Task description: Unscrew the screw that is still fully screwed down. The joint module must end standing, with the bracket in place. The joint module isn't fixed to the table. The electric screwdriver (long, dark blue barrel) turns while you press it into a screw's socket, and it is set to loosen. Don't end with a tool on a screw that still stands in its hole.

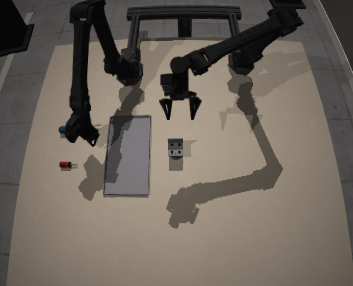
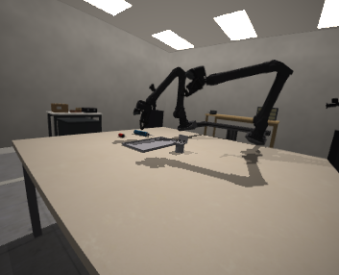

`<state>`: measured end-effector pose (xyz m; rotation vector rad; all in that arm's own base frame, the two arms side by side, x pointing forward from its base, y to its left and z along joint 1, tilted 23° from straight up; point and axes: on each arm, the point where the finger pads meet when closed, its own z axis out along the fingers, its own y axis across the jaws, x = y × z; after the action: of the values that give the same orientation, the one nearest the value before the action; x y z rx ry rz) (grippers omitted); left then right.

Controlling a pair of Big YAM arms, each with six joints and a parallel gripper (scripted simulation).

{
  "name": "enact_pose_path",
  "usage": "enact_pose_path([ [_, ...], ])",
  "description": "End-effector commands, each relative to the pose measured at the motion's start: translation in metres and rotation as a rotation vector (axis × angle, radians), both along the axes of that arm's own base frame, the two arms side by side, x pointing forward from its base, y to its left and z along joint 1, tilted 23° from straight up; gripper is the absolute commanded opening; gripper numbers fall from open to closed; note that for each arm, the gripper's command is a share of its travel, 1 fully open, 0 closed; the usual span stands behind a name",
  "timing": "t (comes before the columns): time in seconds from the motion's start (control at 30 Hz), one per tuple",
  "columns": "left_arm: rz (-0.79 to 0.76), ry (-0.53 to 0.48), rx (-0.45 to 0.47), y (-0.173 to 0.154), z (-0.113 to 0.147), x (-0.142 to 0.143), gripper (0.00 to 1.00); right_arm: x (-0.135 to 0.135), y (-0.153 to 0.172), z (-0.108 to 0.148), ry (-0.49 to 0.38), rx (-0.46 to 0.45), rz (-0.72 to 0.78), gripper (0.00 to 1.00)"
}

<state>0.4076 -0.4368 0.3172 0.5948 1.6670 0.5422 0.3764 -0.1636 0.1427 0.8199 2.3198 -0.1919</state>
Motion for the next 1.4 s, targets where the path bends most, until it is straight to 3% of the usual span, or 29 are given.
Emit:
enact_pose_path([
  [0.0, -0.003, -0.020, -0.036, -0.006, 0.019, 0.001, 1.00, 0.003, -0.026, 0.007, -0.004, 0.066, -0.108, 0.65],
  [0.17, -0.003, -0.020, -0.036, -0.006, 0.019, 0.001, 1.00, 0.002, -0.016, 0.000, 0.011, 0.071, -0.088, 0.65],
  [0.57, -0.003, -0.020, -0.036, -0.006, 0.019, 0.001, 1.00, -0.046, -0.091, 0.002, 0.008, 0.259, -0.407, 0.65],
  [0.73, -0.003, -0.020, -0.036, -0.006, 0.019, 0.001, 1.00, -0.046, -0.079, -0.008, 0.029, 0.267, -0.387, 0.65],
  [0.8, -0.003, -0.020, -0.036, -0.006, 0.019, 0.001, 1.00, -0.056, -0.100, 0.002, 0.005, 0.292, -0.460, 0.65],
  [1.13, -0.003, -0.020, -0.036, -0.006, 0.019, 0.001, 1.00, -0.107, -0.143, 0.001, -0.012, 0.458, -0.722, 0.65],
  [1.37, -0.003, -0.020, -0.036, -0.006, 0.019, 0.001, 1.00, -0.109, -0.125, -0.018, 0.024, 0.475, -0.706, 0.65],
])
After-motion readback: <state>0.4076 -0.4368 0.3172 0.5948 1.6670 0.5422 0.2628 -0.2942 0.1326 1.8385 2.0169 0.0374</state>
